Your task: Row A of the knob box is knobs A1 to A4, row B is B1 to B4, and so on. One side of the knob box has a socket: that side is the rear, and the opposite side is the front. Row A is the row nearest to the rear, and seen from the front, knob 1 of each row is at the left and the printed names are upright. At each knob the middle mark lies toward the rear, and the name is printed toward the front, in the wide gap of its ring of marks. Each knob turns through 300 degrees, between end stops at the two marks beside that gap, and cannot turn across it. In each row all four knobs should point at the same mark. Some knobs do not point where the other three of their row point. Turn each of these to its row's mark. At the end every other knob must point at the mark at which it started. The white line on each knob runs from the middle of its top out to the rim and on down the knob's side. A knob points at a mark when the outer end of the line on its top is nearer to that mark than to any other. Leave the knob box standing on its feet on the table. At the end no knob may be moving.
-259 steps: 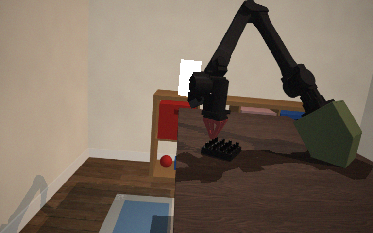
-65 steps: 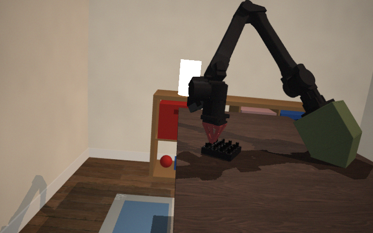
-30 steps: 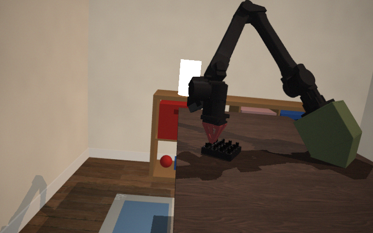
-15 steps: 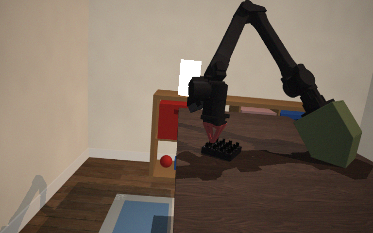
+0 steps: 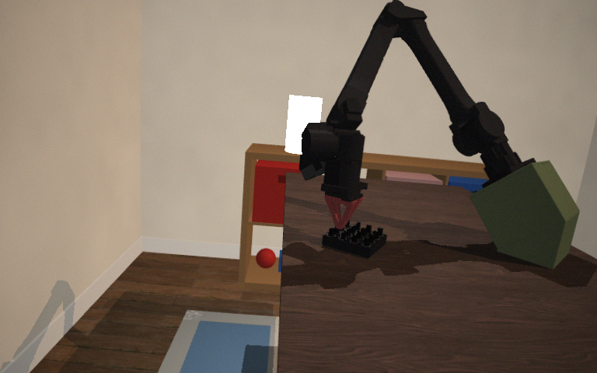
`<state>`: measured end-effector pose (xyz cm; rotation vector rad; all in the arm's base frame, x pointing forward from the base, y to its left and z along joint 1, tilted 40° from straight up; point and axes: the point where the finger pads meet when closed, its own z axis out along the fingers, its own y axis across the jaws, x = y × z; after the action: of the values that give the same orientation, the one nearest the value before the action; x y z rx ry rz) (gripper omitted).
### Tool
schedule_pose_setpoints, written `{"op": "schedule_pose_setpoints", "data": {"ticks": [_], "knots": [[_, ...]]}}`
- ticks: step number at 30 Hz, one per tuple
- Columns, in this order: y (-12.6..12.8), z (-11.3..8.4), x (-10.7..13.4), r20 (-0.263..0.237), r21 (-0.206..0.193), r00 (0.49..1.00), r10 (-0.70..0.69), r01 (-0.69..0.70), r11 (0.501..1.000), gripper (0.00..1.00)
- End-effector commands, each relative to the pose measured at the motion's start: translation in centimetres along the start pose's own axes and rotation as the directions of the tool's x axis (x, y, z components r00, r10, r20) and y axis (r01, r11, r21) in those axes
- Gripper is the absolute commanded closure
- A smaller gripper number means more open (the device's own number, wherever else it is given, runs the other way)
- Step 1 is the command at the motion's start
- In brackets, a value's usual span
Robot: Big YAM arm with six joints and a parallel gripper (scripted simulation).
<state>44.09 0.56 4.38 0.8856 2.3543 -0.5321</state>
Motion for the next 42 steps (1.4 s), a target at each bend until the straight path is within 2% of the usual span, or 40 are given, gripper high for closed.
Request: {"op": "schedule_pose_setpoints", "data": {"ticks": [1,22,42], "knots": [[0.64,0.32,-1.88,0.013,-0.006,1.0,0.027,-0.027,1.0,0.92],[0.64,0.32,-1.88,0.013,-0.006,1.0,-0.017,0.018,1.0,0.92],[0.67,0.31,-1.88,0.014,-0.004,0.968,-0.252,0.252,0.968,0.92]]}}
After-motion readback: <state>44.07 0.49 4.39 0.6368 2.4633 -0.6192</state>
